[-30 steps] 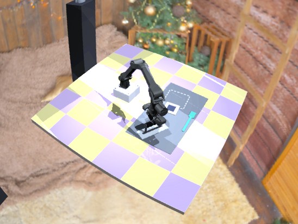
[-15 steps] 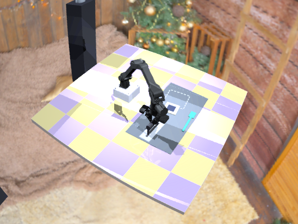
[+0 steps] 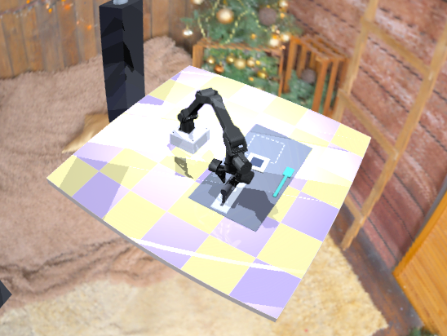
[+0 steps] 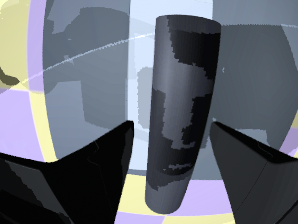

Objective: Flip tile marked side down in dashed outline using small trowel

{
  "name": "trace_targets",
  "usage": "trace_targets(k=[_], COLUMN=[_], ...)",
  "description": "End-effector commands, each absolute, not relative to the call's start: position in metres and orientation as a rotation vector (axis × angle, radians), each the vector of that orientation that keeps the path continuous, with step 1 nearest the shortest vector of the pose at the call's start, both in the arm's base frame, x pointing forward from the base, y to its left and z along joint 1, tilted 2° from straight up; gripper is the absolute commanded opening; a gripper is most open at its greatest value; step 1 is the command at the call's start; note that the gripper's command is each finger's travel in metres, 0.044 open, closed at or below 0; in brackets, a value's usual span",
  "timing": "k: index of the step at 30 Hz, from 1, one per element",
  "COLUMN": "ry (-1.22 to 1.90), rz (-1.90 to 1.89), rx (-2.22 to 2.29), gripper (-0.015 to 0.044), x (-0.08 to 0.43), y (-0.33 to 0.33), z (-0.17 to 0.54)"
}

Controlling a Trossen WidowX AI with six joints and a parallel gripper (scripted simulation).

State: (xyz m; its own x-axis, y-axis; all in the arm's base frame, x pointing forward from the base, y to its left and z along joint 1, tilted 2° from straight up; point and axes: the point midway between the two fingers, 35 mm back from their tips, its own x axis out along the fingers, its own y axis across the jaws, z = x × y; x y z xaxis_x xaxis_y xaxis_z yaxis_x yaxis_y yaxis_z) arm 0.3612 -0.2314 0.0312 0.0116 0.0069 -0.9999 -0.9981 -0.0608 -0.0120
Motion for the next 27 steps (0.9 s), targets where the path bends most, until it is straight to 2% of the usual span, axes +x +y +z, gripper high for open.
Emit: trace_targets(k=[1,16,21,27], ry=[1.164,1.164,1.164,1.164], rz=[1.253,1.253,1.253,1.253], rx=[-1.258,-1.258,-1.258,-1.258], gripper=[0.027,0.027,0.027,0.027], x=[0.361,0.361,0.358,0.358], y=[-0.231,-0.231,-0.23,-0.23], z=[0.031,0.031,0.074,0.076])
